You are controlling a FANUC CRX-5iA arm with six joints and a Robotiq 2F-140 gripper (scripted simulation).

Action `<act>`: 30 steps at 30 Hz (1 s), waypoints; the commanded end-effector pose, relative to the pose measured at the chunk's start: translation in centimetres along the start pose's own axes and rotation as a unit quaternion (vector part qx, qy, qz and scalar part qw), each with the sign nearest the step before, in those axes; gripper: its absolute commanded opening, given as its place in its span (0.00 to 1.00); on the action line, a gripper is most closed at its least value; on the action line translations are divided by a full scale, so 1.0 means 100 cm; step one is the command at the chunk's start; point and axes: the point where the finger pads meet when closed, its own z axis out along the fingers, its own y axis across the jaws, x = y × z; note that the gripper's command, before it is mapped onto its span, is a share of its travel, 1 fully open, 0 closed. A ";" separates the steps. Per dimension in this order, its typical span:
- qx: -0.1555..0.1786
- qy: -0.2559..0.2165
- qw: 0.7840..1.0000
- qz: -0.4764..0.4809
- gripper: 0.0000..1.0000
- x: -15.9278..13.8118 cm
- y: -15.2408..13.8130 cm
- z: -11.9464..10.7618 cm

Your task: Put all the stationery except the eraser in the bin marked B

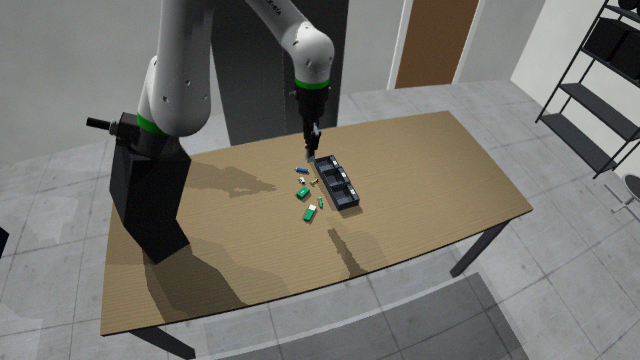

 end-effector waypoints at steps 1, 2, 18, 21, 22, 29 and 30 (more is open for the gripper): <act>0.001 -0.001 0.999 0.049 0.05 0.011 0.006 0.011; 0.001 -0.001 0.997 0.074 0.05 0.017 0.009 0.016; 0.001 -0.001 0.995 0.101 0.05 0.097 0.048 0.091; 0.001 -0.001 0.995 0.101 0.05 0.114 0.057 0.107; 0.001 -0.001 0.995 0.101 0.05 0.117 0.058 0.111; 0.001 -0.001 0.995 0.101 0.05 0.117 0.058 0.111; 0.001 -0.001 0.995 0.101 0.05 0.117 0.058 0.111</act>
